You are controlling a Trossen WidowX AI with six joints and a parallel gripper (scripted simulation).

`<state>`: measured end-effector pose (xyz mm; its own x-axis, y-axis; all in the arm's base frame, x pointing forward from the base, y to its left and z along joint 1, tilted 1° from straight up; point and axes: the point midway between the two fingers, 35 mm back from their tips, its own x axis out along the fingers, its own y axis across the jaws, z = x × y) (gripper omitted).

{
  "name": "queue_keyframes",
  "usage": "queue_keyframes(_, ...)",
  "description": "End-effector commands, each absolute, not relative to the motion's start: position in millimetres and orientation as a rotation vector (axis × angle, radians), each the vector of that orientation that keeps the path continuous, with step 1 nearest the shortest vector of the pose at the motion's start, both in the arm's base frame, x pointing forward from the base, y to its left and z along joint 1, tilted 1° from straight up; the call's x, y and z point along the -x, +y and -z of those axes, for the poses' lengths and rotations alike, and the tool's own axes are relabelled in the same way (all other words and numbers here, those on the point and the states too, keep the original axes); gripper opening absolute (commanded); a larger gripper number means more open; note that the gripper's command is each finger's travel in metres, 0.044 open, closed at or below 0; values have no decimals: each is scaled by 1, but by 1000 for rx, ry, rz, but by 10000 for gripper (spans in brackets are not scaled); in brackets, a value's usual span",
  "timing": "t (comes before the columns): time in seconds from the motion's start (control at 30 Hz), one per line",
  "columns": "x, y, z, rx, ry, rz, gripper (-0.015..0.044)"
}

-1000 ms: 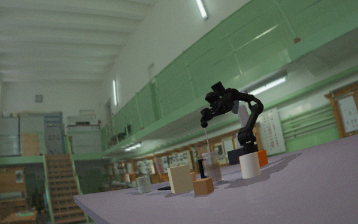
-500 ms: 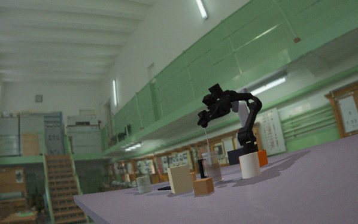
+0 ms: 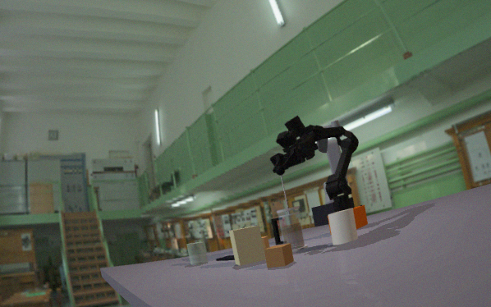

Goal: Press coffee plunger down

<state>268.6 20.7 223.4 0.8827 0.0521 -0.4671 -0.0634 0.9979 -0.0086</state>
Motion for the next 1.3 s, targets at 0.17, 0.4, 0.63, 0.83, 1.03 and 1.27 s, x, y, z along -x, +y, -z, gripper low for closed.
queue_keyframes(0.17, -269, 21, -221, 28, 489, -64, 126)
queue_keyframes(0.4, -269, 21, -221, 28, 489, -64, 126)
queue_keyframes(0.63, -271, 21, -211, 28, 489, -64, 126)
queue_keyframes(0.83, -274, 21, -202, 28, 489, -64, 126)
queue_keyframes(1.03, -276, 21, -192, 28, 488, -64, 126)
queue_keyframes(1.27, -279, 21, -181, 28, 488, -64, 126)
